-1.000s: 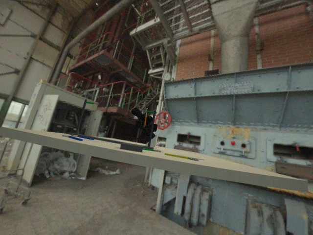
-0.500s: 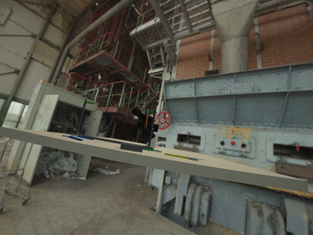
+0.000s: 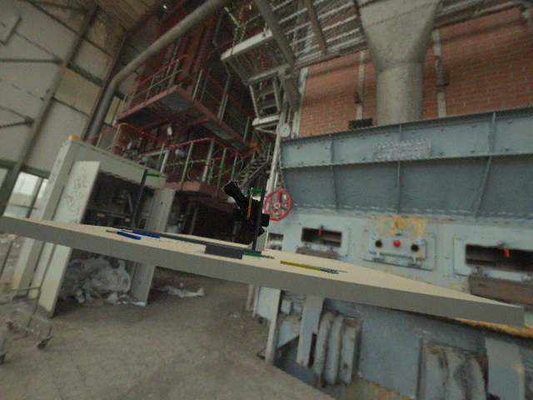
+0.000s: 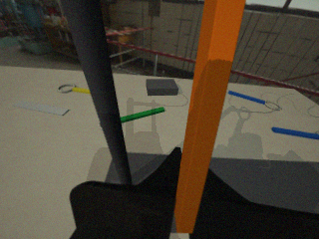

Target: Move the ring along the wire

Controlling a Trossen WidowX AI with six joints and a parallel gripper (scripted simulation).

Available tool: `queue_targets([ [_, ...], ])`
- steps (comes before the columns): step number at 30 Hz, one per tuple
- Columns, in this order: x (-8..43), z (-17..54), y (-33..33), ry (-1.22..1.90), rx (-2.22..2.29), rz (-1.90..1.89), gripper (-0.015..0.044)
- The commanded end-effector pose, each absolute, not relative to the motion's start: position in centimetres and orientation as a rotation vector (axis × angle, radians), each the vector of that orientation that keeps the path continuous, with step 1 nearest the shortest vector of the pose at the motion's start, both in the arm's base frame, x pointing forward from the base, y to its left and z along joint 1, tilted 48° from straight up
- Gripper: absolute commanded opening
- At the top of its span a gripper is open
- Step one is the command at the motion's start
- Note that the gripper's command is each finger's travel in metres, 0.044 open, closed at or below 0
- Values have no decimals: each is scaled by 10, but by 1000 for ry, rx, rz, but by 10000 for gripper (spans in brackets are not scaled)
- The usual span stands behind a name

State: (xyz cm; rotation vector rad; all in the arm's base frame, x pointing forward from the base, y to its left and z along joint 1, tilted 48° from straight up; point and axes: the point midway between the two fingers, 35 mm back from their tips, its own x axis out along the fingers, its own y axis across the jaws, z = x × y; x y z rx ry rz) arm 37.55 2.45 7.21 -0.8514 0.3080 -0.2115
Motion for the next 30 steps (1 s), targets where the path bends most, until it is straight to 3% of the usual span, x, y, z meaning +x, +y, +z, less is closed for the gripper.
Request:
queue_targets([
  [1,375,72,24,308,-855,-210,-150],
  [8,375,72,24,308,-855,-210,-150],
  [20,374,72,25,308,-851,-211,160],
  [30,339,79,37,310,-854,-209,160],
])
